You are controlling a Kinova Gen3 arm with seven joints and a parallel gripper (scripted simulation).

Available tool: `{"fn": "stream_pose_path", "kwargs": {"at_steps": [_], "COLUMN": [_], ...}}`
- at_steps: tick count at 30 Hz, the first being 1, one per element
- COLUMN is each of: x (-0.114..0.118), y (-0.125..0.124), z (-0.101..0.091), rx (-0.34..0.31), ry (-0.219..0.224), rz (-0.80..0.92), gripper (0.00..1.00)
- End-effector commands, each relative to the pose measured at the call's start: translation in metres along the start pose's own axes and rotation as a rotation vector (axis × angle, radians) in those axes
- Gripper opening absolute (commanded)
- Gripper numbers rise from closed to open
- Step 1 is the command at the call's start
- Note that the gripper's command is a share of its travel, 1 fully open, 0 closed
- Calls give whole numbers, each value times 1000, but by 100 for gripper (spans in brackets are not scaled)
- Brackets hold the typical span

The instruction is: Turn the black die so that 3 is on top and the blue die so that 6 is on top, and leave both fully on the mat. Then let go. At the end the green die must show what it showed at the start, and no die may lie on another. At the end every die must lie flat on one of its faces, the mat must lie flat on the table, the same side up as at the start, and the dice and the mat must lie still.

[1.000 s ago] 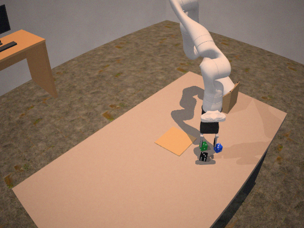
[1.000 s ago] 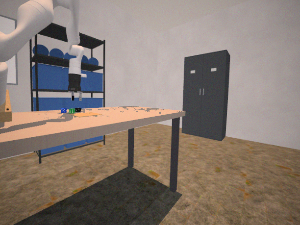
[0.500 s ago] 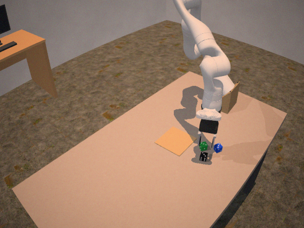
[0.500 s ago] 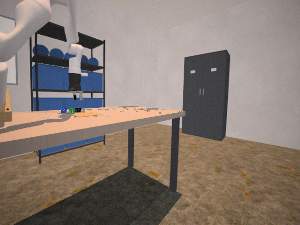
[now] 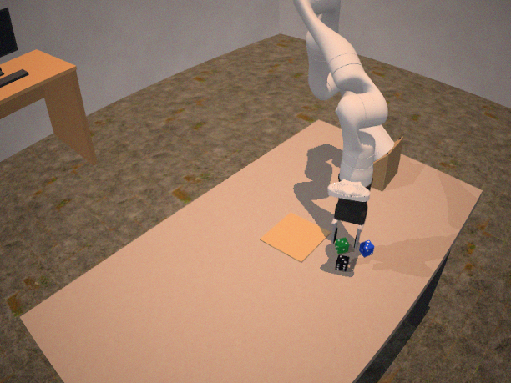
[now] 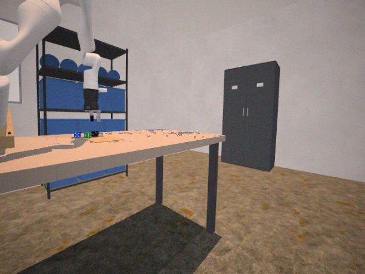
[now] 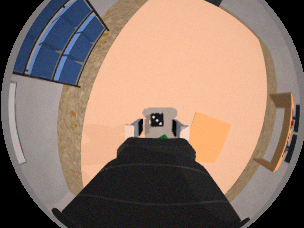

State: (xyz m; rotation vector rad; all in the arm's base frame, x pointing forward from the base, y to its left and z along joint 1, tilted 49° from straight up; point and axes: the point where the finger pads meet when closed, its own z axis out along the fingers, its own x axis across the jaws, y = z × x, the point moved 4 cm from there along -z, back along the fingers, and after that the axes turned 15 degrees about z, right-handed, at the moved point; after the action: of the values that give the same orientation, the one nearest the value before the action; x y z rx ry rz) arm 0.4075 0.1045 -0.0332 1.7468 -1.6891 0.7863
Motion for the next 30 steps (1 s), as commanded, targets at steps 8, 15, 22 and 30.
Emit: {"fn": "stream_pose_path", "kwargs": {"at_steps": [8, 15, 22, 30], "x": [0, 0, 0, 0], "y": [0, 0, 0, 0], "z": [-1, -1, -1, -1], "rx": [3, 3, 3, 3], "ry": [-1, -1, -1, -1], "rz": [2, 2, 2, 2], "gripper": [87, 87, 87, 87]}}
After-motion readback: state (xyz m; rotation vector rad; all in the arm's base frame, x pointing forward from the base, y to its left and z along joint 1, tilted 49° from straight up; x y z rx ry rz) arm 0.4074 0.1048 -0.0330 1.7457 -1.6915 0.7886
